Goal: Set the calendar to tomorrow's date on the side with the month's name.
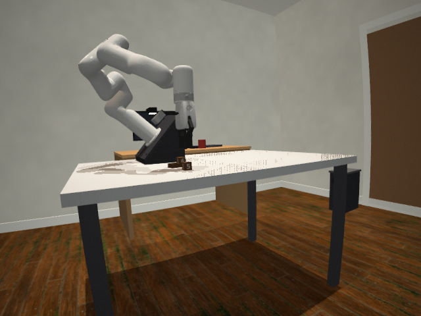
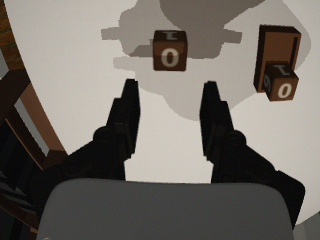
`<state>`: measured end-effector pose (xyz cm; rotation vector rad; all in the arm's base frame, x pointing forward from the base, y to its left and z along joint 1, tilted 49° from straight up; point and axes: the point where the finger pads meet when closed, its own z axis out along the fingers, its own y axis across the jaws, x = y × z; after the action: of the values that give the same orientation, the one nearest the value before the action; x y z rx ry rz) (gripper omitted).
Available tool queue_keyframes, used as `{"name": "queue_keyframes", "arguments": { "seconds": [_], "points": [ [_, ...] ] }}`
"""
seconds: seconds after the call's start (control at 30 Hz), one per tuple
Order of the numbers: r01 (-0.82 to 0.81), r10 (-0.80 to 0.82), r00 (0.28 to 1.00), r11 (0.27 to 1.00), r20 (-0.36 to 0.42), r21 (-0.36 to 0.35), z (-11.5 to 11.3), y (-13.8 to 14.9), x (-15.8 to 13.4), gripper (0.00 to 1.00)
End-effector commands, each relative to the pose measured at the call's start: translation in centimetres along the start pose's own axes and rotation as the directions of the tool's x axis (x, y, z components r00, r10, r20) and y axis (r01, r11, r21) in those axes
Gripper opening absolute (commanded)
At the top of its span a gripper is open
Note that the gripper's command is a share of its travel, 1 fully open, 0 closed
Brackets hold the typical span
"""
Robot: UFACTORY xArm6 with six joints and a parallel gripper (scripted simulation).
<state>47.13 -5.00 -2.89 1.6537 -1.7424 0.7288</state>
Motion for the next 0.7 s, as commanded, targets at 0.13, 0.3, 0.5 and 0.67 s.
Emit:
{"name": "queue_keyframes", "arguments": {
  "seconds": [0.13,0.3,0.5,0.67],
  "points": [
    [-0.001,0.001,1.000,1.000,0.001,0.003,0.9,-0.1,0.0,0.47],
    [-0.001,0.001,1.000,1.000,0.001,0.003,1.7,-0.1,0.0,0.47],
    [-0.001,0.001,1.000,1.000,0.001,0.003,2.3,-0.1,0.0,0.47],
    [-0.001,0.001,1.000,1.000,0.001,0.003,3.1,-0.1,0.0,0.47]
  ]
}}
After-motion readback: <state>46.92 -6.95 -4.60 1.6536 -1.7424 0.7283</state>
